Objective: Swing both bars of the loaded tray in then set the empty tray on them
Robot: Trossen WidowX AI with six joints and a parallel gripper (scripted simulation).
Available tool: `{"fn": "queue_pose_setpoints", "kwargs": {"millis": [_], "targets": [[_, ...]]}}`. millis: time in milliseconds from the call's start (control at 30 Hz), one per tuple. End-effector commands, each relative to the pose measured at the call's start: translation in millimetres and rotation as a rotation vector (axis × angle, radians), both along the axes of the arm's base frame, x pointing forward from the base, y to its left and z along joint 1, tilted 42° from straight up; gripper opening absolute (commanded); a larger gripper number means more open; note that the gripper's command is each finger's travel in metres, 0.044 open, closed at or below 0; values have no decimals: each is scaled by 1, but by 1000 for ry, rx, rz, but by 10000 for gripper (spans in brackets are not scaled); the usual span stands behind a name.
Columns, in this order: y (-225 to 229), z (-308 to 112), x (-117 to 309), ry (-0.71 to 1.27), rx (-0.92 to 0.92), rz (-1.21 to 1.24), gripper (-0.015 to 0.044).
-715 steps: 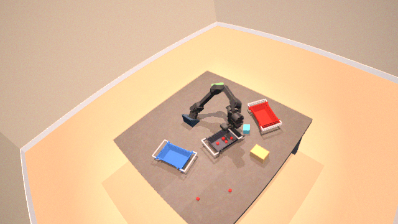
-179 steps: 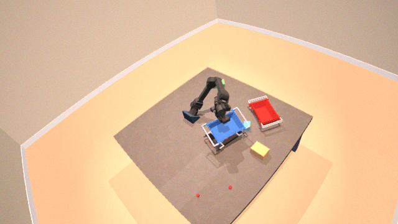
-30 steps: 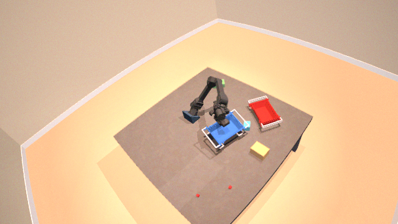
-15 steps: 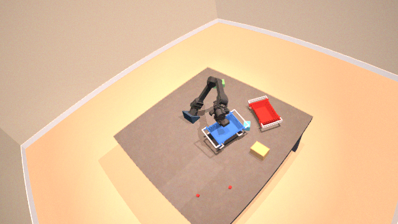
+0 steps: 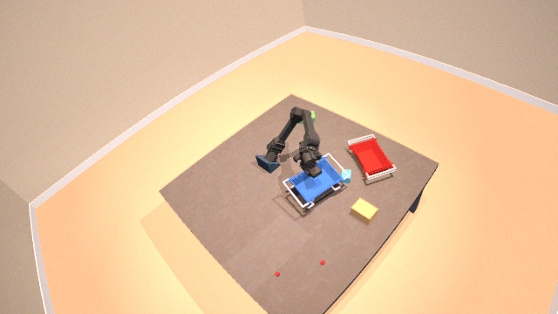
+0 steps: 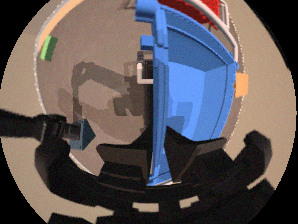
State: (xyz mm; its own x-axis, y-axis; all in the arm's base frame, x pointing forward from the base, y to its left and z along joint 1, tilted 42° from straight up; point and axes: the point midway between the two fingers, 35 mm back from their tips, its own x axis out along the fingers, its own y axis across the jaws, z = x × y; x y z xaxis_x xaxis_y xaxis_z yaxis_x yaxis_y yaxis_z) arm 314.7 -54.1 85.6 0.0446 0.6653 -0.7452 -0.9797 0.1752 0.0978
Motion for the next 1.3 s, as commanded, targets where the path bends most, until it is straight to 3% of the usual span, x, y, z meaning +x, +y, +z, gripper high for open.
{"fn": "queue_pose_setpoints", "kwargs": {"millis": [0,1267], "targets": [[4,-5,-4,26,4,10,0],[8,-11,-7,26,4,10,0]]}}
